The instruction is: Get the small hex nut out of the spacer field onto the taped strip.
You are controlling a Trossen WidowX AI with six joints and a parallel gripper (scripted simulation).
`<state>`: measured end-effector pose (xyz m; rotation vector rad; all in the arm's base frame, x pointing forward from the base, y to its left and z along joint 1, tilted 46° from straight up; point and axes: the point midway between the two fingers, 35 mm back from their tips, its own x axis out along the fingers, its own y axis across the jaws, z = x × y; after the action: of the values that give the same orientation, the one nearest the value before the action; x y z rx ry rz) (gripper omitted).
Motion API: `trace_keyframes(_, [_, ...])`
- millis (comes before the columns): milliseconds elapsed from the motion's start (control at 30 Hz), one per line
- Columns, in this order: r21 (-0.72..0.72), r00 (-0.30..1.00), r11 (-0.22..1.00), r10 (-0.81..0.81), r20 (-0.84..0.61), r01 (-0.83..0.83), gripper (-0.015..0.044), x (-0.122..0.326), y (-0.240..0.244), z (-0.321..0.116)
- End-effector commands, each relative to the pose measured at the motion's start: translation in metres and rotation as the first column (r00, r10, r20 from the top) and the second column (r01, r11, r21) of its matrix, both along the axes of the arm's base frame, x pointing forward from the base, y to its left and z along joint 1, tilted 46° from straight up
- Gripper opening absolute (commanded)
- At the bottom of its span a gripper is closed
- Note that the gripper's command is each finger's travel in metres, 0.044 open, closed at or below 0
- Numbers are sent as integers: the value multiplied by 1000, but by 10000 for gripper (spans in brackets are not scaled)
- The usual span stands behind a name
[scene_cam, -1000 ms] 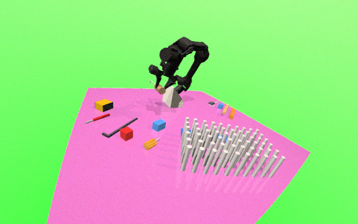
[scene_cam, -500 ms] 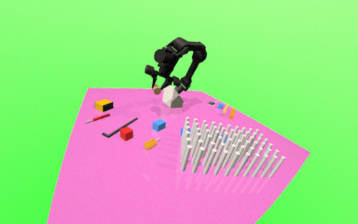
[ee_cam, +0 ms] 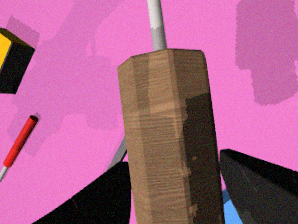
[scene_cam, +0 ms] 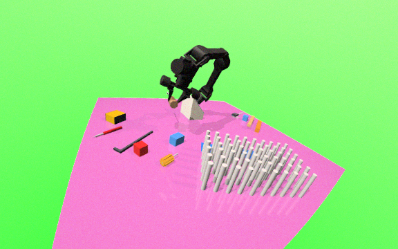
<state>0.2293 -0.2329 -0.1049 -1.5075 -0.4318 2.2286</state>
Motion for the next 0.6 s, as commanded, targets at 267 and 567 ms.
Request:
trace_keyframes(267, [2,1000,1000,-5,-5,5,0,1,11,-12])
trace_keyframes(567, [2,1000,1000,-5,-4,5,0,2,17,-19])
